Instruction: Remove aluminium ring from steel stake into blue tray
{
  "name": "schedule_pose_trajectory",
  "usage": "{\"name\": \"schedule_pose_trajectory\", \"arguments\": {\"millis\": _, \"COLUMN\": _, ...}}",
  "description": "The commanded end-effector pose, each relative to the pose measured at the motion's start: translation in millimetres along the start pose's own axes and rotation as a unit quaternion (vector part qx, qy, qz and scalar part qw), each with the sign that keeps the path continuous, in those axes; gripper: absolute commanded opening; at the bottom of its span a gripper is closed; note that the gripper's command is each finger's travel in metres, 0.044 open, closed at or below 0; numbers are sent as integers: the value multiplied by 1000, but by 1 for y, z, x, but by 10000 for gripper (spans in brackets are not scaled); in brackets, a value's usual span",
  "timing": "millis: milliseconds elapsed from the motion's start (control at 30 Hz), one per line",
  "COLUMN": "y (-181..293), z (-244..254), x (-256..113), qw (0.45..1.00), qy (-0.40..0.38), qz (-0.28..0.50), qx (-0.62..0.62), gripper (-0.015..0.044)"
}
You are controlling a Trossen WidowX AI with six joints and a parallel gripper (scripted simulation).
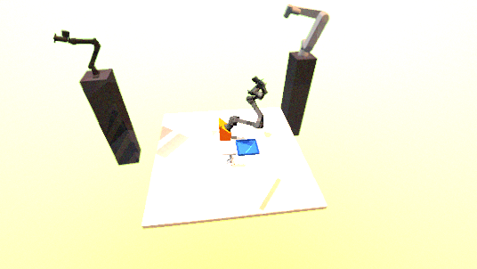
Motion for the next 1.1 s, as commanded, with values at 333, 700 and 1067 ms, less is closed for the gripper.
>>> {"name": "schedule_pose_trajectory", "arguments": {"millis": 333, "y": 6, "z": 53, "x": -23, "qw": 984, "qy": -172, "qz": -15, "qx": 38, "gripper": 200}}
{"name": "schedule_pose_trajectory", "arguments": {"millis": 700, "y": 6, "z": 96, "x": -59, "qw": 942, "qy": -327, "qz": -31, "qx": 73, "gripper": 200}}
{"name": "schedule_pose_trajectory", "arguments": {"millis": 1067, "y": -1, "z": 117, "x": -99, "qw": 894, "qy": -437, "qz": -53, "qx": 84, "gripper": 200}}
Point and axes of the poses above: the point midway between the two fingers, 35 mm back from their tips, its own x axis out along the fingers, its own z axis across the jaws, y = z × x, the point moved 10 cm from there along -x, back along the fingers, and after that the axes turned 10 degrees about -x, right-handed, at the moved point
